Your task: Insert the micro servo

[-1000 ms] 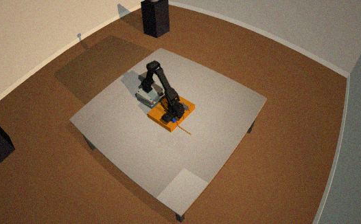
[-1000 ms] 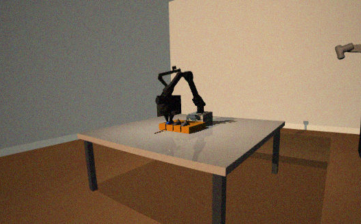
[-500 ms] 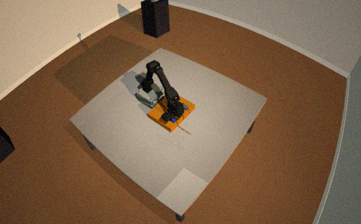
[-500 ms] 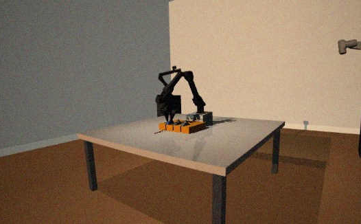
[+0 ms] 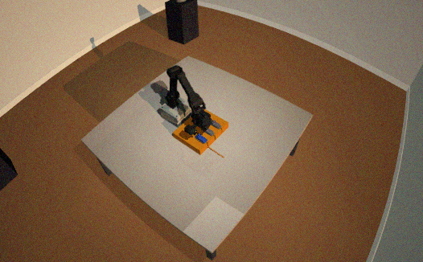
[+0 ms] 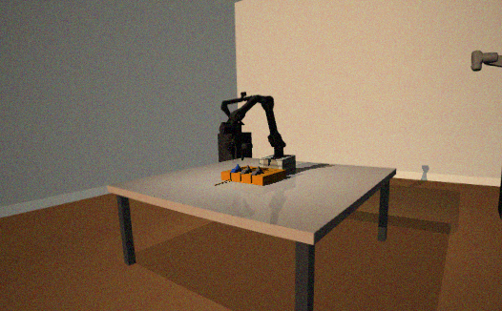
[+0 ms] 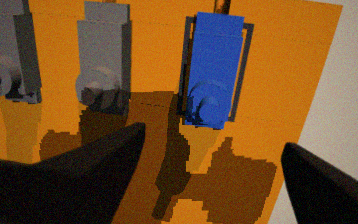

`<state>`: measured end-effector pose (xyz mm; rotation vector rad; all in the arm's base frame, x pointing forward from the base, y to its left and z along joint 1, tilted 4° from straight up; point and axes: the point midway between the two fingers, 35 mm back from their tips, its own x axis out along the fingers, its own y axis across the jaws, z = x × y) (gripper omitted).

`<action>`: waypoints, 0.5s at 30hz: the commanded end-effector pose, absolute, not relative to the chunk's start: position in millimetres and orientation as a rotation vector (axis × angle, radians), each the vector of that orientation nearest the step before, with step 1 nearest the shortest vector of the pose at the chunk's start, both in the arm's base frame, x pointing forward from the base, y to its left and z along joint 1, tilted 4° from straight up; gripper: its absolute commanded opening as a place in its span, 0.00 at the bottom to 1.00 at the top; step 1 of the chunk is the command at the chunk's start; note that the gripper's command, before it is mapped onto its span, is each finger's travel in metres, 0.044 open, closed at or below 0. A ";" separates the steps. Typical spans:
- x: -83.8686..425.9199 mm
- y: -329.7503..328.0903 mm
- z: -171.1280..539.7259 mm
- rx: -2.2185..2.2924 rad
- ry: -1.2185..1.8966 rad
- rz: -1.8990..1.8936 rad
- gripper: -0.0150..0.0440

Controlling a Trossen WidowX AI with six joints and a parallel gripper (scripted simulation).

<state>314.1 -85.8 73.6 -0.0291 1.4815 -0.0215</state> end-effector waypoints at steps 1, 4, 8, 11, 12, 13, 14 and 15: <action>270.8 -86.2 94.5 -0.027 1.488 -0.021 1.00; 240.1 -84.0 105.1 -0.027 1.493 -0.021 1.00; 233.0 -83.3 107.1 -0.026 1.494 -0.021 1.00; 233.0 -83.3 107.1 -0.026 1.494 -0.021 1.00; 233.0 -83.3 107.1 -0.026 1.494 -0.021 1.00; 233.1 -83.3 109.2 -0.026 1.494 -0.021 1.00; 233.2 -83.2 112.1 -0.026 1.493 -0.022 1.00; 233.3 -83.1 116.9 -0.026 1.492 -0.023 1.00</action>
